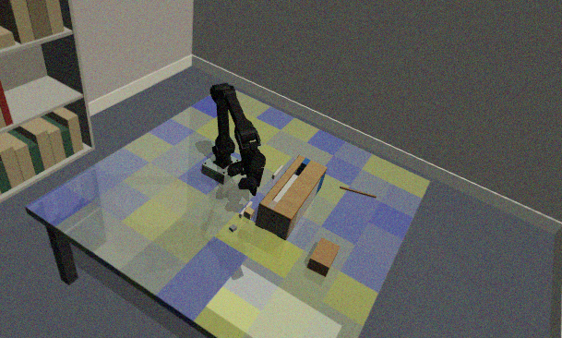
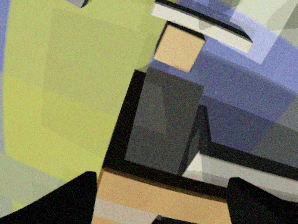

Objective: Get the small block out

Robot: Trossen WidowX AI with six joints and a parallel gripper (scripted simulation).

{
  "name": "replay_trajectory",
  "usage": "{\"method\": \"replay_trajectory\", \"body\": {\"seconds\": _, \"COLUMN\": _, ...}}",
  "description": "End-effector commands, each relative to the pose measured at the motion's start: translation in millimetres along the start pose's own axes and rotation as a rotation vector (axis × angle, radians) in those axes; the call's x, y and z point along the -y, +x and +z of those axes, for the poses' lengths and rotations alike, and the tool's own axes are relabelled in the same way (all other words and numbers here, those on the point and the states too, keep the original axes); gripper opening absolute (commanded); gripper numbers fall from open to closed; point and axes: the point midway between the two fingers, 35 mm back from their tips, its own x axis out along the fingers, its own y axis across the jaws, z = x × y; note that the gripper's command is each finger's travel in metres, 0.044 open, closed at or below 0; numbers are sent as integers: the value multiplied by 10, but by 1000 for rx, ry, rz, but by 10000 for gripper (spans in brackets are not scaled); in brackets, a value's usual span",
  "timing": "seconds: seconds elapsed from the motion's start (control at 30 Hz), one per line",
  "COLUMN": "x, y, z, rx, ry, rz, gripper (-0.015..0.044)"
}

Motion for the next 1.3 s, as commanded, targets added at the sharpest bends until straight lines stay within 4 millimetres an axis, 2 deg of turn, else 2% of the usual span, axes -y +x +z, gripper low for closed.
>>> {"method": "replay_trajectory", "body": {"seconds": 0.0, "x": 1, "y": -71, "z": -1, "rx": -53, "ry": 262, "rz": 3, "gripper": 285}}
{"method": "replay_trajectory", "body": {"seconds": 0.3, "x": -2, "y": -45, "z": 5, "rx": -53, "ry": 262, "rz": 3, "gripper": 285}}
{"method": "replay_trajectory", "body": {"seconds": 0.37, "x": -14, "y": 160, "z": 66, "rx": -53, "ry": 262, "rz": 3, "gripper": 285}}
{"method": "replay_trajectory", "body": {"seconds": 0.47, "x": 14, "y": 608, "z": 248, "rx": -53, "ry": 262, "rz": 4, "gripper": 285}}
{"method": "replay_trajectory", "body": {"seconds": 0.53, "x": 51, "y": 784, "z": 341, "rx": -53, "ry": 262, "rz": 3, "gripper": 285}}
{"method": "replay_trajectory", "body": {"seconds": 0.73, "x": 57, "y": 816, "z": 355, "rx": -52, "ry": 262, "rz": 3, "gripper": 285}}
{"method": "replay_trajectory", "body": {"seconds": 1.27, "x": 79, "y": 1065, "z": 425, "rx": -52, "ry": 262, "rz": 3, "gripper": 285}}
